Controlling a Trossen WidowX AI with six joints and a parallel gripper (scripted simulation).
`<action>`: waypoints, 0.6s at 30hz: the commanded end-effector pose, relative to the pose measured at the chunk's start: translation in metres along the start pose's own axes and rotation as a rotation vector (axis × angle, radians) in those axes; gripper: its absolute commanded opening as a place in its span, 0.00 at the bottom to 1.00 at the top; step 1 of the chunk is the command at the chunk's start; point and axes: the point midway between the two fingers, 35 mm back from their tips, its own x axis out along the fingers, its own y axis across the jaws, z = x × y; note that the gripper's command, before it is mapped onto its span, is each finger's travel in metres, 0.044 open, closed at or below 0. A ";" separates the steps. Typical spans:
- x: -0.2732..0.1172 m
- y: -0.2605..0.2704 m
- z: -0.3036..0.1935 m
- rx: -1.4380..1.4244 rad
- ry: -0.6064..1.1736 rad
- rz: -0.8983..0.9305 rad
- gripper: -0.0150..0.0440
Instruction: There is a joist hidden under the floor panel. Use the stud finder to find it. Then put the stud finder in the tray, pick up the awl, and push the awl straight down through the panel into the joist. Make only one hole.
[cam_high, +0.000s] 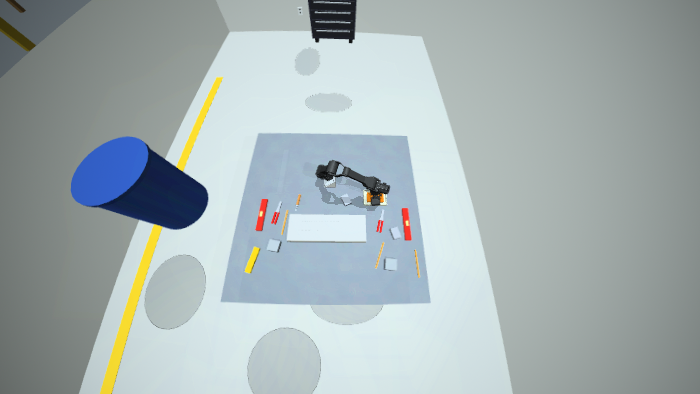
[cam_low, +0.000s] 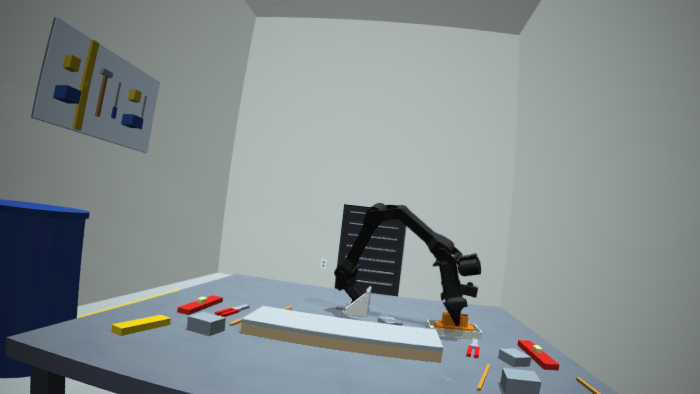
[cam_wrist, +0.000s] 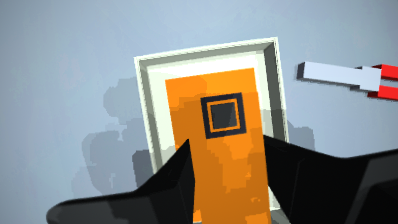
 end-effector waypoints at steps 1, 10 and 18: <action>0.000 0.000 0.000 0.000 -0.001 0.000 0.61; -0.033 -0.002 0.013 0.000 -0.002 0.001 1.00; -0.075 -0.001 0.024 0.002 -0.003 -0.003 1.00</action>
